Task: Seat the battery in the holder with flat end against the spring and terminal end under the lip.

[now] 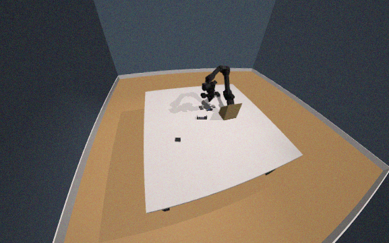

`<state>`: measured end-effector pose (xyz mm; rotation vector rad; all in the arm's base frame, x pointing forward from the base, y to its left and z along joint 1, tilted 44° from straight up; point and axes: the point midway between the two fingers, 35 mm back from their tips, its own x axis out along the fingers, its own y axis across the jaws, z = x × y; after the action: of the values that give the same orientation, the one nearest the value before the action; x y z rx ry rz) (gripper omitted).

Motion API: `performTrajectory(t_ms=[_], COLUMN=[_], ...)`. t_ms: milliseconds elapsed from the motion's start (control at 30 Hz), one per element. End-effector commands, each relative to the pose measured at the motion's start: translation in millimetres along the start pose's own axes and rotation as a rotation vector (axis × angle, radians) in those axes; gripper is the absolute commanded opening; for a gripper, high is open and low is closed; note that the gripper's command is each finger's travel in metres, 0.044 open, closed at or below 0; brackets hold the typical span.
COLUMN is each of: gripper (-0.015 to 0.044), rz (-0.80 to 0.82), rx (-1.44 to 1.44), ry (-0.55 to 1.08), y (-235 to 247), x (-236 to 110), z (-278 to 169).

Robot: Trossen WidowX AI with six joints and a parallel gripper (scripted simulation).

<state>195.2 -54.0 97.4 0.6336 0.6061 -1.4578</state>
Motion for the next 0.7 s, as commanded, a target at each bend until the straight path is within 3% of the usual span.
performTrajectory(t_ms=[0, 300, 567, 667], gripper=[0.0, 0.0, 0.021, 0.0223], rz=[-0.001, -0.003, -0.001, 0.001], rx=[0.011, 0.001, -0.53, -0.777], ry=[0.002, -0.003, 0.005, 0.006], y=[-2.5, -2.3, -6.8, -9.6], x=[-8.9, -5.7, 17.6, 28.2], z=[1.3, 1.2, 0.8, 0.7])
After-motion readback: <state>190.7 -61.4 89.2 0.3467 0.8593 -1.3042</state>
